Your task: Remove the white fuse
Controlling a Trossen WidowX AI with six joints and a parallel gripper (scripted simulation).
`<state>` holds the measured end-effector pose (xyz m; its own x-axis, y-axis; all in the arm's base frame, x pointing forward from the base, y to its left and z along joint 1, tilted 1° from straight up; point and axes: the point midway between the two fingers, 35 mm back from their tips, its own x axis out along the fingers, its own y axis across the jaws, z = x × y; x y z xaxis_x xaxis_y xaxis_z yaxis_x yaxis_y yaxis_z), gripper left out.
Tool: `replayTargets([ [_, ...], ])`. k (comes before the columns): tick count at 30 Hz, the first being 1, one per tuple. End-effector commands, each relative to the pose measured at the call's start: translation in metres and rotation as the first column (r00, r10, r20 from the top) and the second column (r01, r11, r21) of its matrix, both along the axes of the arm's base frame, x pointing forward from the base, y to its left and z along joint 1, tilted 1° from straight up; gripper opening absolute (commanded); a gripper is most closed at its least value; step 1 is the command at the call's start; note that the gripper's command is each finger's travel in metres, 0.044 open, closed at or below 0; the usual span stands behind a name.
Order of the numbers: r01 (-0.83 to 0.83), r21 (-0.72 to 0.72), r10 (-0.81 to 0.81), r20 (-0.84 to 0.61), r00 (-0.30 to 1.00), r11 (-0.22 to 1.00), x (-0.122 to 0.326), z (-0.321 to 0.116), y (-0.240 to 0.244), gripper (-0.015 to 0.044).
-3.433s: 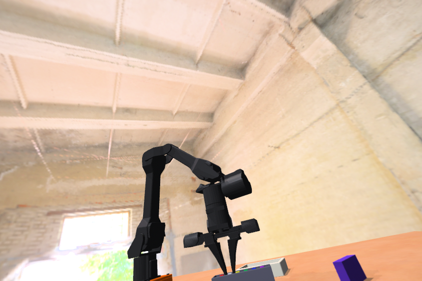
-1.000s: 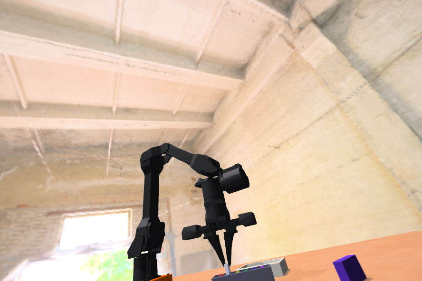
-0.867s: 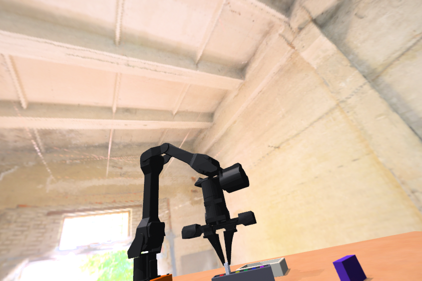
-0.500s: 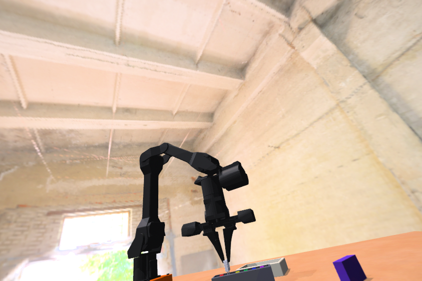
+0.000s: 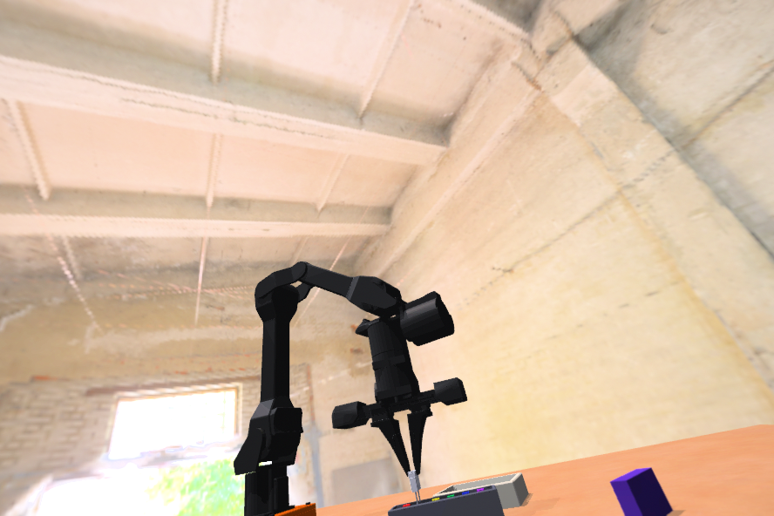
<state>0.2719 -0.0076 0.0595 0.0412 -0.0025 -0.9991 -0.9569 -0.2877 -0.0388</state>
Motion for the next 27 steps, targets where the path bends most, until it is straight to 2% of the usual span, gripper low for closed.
replayTargets([
  [1, -0.003, -0.005, 0.003, 0.006, 1.000, 1.000, 0.002, 0.004, -0.001, 0.0000],
  [27, -0.003, -0.004, 0.003, 0.007, 1.000, 1.000, 0.006, 0.027, 0.011, 0.0000],
])
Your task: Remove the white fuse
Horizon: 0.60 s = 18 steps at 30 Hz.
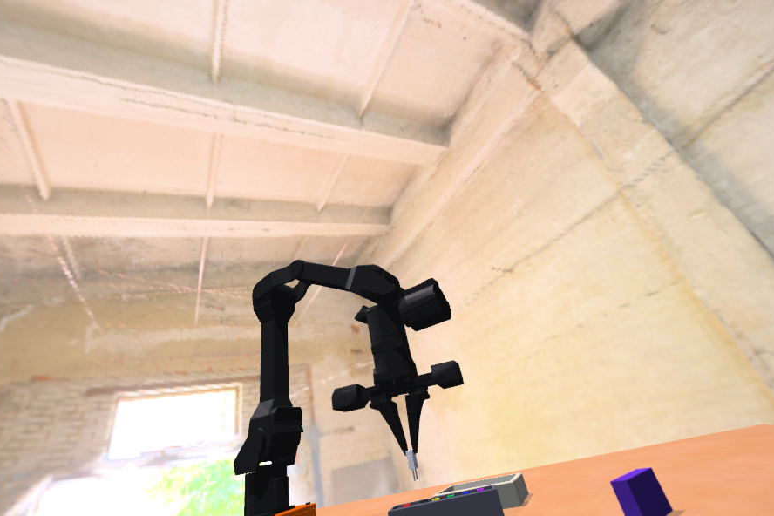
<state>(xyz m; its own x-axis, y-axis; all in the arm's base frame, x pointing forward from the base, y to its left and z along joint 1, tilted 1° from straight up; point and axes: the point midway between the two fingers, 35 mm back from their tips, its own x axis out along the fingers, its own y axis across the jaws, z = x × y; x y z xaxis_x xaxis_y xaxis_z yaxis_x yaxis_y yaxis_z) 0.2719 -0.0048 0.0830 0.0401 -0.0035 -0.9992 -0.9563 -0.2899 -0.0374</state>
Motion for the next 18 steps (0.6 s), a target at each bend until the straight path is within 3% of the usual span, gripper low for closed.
replayTargets([
  [1, 0.000, -0.003, 0.000, 0.008, 1.000, 1.000, 0.008, 0.003, 0.013, 0.0000],
  [18, 0.000, 0.005, 0.000, 0.008, 1.000, 1.000, 0.027, 0.006, 0.103, 0.0000],
])
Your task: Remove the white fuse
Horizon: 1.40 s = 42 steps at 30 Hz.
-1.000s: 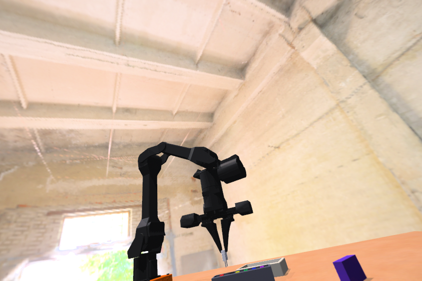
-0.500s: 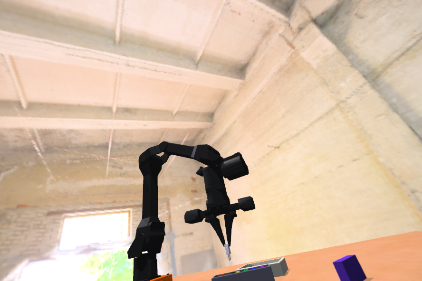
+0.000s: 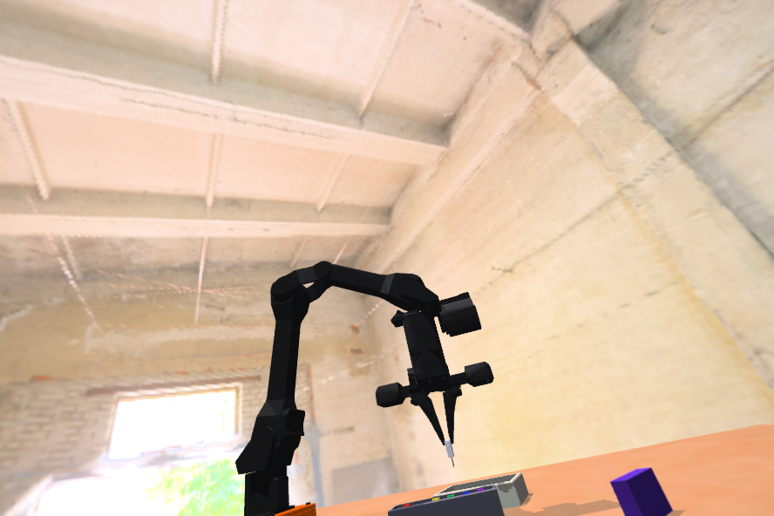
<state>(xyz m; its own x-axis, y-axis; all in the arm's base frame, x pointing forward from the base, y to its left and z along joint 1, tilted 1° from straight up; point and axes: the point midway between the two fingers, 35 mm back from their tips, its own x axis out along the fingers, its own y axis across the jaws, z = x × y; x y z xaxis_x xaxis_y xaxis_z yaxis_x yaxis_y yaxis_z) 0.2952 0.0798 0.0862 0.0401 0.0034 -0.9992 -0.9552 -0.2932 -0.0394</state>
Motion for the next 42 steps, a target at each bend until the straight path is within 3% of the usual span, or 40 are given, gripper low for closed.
replayTargets([
  [1, 0.003, -0.001, -0.003, 0.008, 1.000, 1.000, 0.004, 0.003, 0.024, 0.0000],
  [16, 0.003, 0.006, -0.003, 0.008, 1.000, 1.000, -0.006, 0.001, 0.108, 0.0000],
  [42, 0.003, 0.006, -0.003, 0.008, 1.000, 1.000, -0.004, -0.033, 0.109, 0.0000],
])
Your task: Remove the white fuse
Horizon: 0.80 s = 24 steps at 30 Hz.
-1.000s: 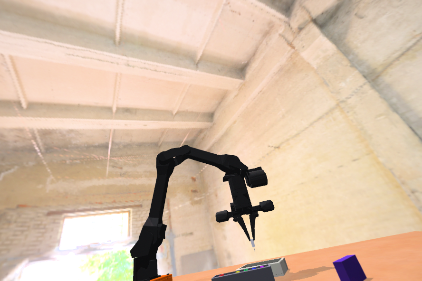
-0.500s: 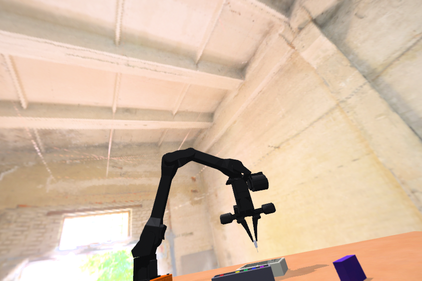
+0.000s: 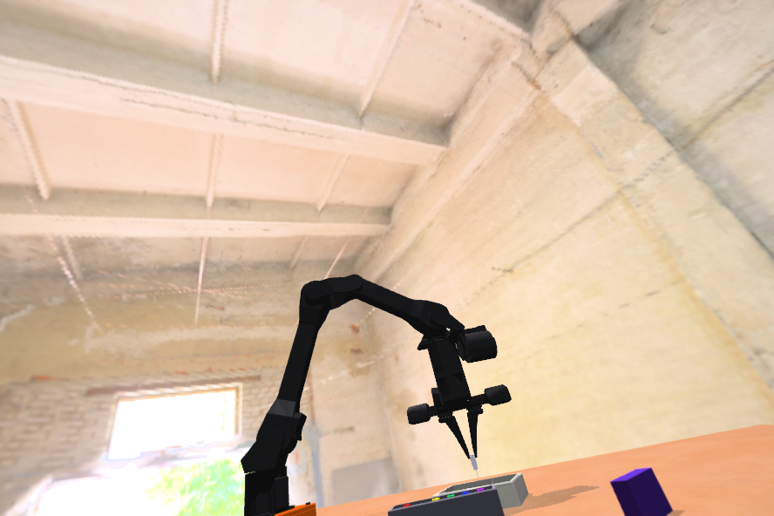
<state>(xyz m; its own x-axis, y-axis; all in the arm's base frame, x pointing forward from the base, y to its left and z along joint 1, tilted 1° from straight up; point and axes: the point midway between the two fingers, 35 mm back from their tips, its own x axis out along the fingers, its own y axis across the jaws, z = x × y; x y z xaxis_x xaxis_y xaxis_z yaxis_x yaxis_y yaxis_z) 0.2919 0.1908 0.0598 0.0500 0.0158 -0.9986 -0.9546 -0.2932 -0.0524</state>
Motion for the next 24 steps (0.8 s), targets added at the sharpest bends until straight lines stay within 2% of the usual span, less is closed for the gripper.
replayTargets([
  [1, 0.004, -0.007, -0.004, -0.002, 1.000, 1.000, -0.001, -0.009, -0.002, 0.0000],
  [7, 0.004, -0.007, -0.004, -0.002, 1.000, 1.000, -0.001, -0.013, -0.002, 0.0000],
  [19, 0.000, -0.001, 0.000, -0.002, 1.000, 1.000, 0.000, -0.009, 0.000, 0.0315],
  [20, 0.001, -0.002, -0.001, -0.002, 1.000, 1.000, 0.000, -0.006, 0.000, 0.0330],
  [24, 0.004, -0.007, -0.004, -0.001, 1.000, 1.000, -0.003, 0.028, -0.002, 0.0330],
])
